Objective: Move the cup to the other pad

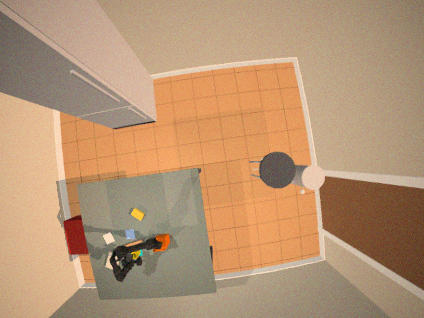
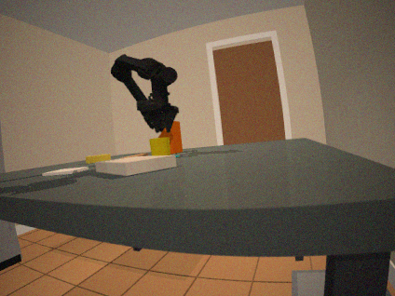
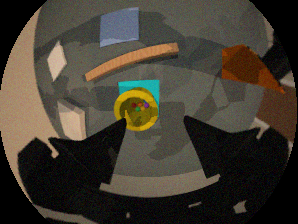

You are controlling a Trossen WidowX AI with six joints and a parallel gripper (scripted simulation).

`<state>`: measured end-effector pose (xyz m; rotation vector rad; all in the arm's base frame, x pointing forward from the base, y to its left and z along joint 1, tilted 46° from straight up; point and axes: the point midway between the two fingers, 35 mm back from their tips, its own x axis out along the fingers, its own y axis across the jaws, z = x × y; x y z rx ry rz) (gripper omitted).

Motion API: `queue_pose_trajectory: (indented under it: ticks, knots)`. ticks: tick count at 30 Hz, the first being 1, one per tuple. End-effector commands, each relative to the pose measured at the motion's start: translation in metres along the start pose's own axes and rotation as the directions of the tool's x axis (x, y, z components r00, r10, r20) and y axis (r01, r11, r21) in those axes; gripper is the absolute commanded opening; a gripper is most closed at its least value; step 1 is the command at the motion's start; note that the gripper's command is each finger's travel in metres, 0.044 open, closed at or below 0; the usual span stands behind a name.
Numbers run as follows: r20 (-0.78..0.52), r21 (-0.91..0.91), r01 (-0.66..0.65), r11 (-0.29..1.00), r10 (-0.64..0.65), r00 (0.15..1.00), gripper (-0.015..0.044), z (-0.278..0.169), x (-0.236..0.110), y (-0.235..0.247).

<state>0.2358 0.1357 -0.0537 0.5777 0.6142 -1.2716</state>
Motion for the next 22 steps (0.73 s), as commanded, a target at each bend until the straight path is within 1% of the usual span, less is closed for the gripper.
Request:
queue_pose_trajectory:
  ticks: [1, 14, 22]
  knots:
    - [-0.004, 0.005, 0.000, 1.000, 0.000, 1.000, 0.0440, -0.001, -0.008, 0.001]
    - [-0.011, 0.011, 0.001, 1.000, -0.001, 1.000, 0.0440, -0.002, -0.060, 0.000]
    - [-0.007, 0.003, -0.003, 1.000, 0.003, 1.000, 0.0440, -0.004, -0.058, -0.001]
